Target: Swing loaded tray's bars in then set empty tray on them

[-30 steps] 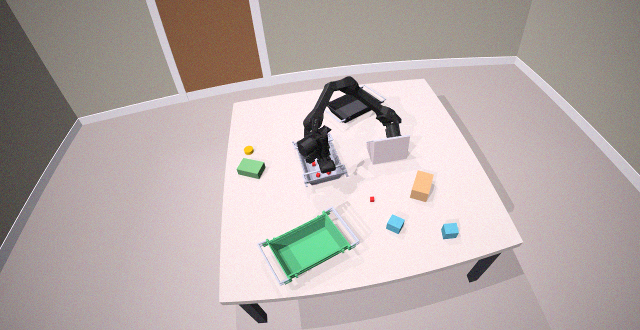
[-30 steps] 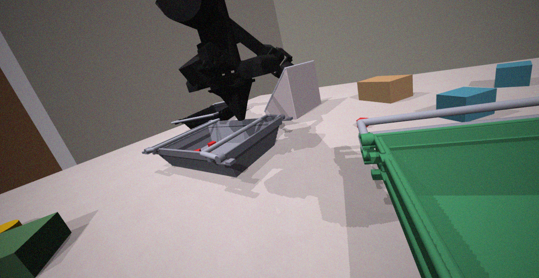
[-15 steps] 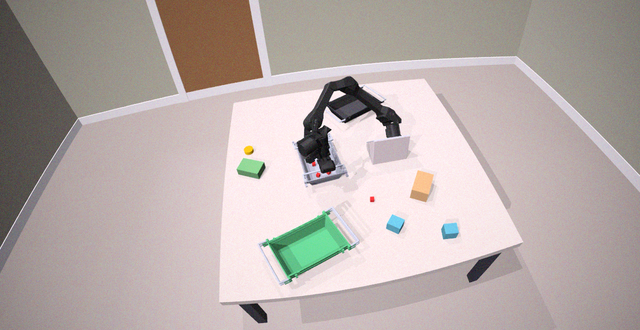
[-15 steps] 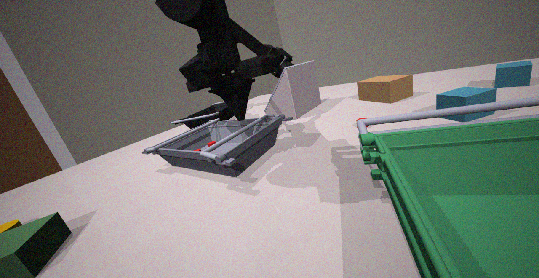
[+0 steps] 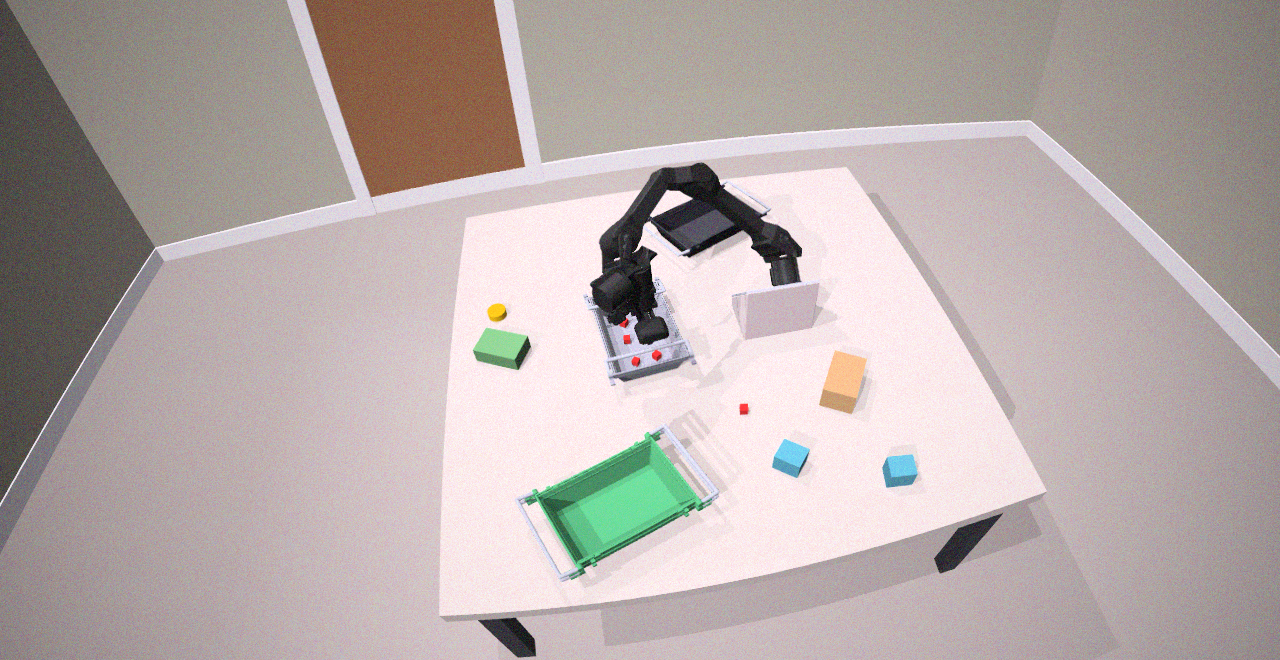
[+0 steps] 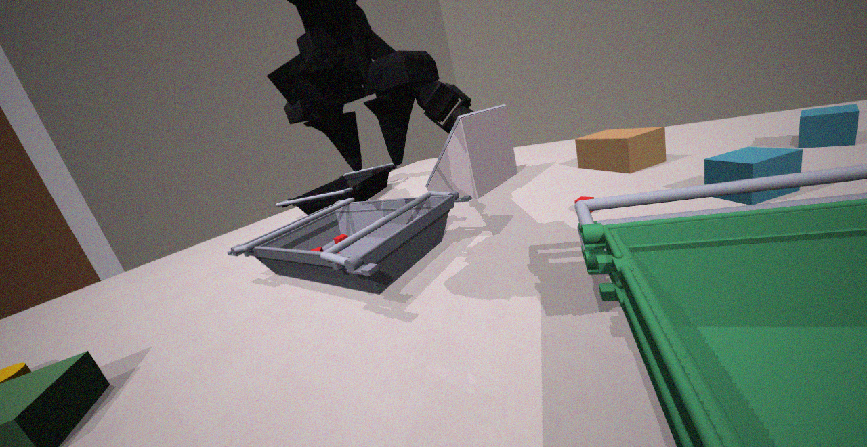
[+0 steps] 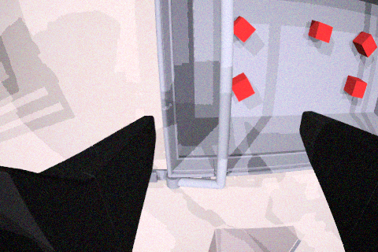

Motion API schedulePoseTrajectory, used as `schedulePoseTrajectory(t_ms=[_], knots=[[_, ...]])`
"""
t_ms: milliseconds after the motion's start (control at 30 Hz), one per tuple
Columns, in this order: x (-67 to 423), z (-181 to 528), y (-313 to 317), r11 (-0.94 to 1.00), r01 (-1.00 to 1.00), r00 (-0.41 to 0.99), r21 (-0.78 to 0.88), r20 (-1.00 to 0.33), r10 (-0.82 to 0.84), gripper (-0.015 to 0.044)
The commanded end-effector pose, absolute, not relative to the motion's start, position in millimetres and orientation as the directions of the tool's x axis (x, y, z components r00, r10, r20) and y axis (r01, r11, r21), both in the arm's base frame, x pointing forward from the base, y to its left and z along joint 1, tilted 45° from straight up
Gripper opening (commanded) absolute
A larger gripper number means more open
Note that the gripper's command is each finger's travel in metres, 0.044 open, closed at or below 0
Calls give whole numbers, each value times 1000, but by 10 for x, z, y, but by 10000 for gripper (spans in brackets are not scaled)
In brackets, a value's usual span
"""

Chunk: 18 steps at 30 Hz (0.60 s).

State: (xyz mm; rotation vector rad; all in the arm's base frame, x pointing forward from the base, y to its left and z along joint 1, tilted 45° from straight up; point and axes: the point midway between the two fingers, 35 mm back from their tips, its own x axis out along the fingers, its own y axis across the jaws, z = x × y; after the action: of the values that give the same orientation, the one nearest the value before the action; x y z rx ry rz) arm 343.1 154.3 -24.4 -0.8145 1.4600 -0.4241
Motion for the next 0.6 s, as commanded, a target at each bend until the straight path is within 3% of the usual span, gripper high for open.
schedulePoseTrajectory(t_ms=[0, 33, 300, 567], knots=[[3348, 82, 1903, 678, -219, 120, -702, -709, -695, 420], [3434, -144, 1606, 680, -205, 106, -704, -707, -699, 440], [3663, 590, 639, 763, 304, 43, -571, -791, -610, 440], [3377, 1249, -375, 553, 768, 38, -322, -839, -543, 440]])
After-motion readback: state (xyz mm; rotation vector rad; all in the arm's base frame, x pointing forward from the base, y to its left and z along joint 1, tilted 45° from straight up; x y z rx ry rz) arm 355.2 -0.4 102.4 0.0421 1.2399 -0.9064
